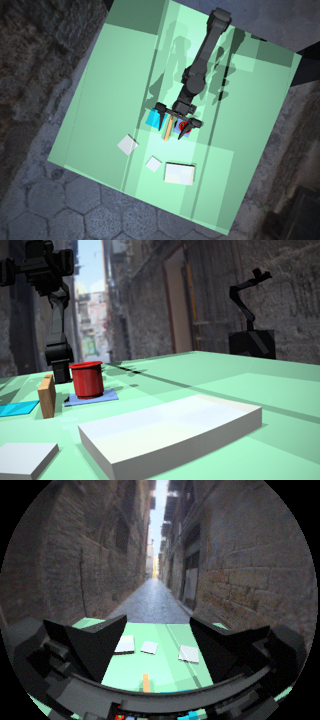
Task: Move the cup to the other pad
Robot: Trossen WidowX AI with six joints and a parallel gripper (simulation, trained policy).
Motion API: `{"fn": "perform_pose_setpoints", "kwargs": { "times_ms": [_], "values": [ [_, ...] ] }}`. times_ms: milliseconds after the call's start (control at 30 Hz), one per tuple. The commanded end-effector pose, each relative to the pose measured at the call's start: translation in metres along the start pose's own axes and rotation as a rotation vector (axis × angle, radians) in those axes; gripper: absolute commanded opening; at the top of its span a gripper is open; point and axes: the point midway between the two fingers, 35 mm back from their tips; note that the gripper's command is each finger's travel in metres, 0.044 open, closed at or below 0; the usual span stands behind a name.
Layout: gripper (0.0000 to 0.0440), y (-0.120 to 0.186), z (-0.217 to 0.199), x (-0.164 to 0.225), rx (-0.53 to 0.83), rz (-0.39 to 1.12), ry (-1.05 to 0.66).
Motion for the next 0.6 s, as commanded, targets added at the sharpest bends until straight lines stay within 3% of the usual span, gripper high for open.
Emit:
{"fn": "perform_pose_setpoints", "kwargs": {
  "times_ms": [0,433,500,567],
  "values": [
    [0.0374,0.000,0.001,-0.001,-0.004,0.001,0.001],
    [0.0036,-0.001,0.012,-0.002,-0.036,0.070,-0.016],
    [0.0014,-0.002,0.014,0.000,-0.038,0.091,-0.026],
    [0.0032,-0.003,0.016,0.001,-0.044,0.110,-0.039]
  ]
}}
Point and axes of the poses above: the point midway between the two fingers, 35 mm back from their tips, its own y axis back along the fingers, its own z axis across the jaws, x = y × z, and after that the axes turned 7 degrees about -y, right-handed
